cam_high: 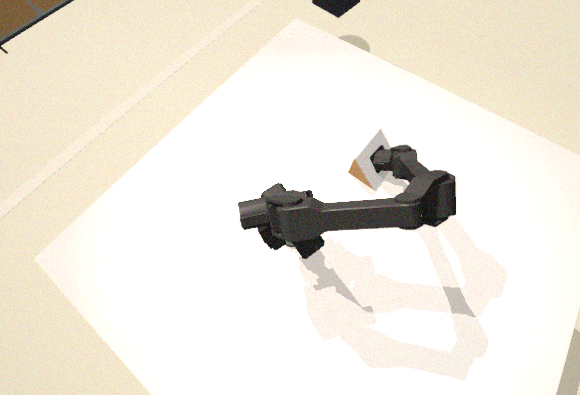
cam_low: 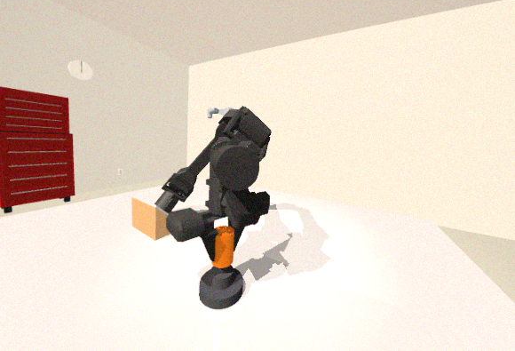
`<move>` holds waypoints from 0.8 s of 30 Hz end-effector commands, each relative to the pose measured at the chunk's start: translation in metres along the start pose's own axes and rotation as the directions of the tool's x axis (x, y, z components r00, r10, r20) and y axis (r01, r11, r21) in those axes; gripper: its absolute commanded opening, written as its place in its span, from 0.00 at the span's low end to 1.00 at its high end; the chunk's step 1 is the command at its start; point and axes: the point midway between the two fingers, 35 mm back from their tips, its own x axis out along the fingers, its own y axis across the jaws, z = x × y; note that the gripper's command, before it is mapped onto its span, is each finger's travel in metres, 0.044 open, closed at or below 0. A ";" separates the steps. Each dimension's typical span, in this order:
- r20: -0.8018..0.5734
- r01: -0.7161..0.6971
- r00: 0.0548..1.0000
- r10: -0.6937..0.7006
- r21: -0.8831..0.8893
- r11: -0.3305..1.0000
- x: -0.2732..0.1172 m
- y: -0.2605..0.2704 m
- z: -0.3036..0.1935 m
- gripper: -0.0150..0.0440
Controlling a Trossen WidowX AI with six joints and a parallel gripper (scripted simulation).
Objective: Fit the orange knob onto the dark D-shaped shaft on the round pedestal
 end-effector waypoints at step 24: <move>0.003 0.003 1.000 -0.003 0.039 0.999 0.003 0.001 0.000 0.25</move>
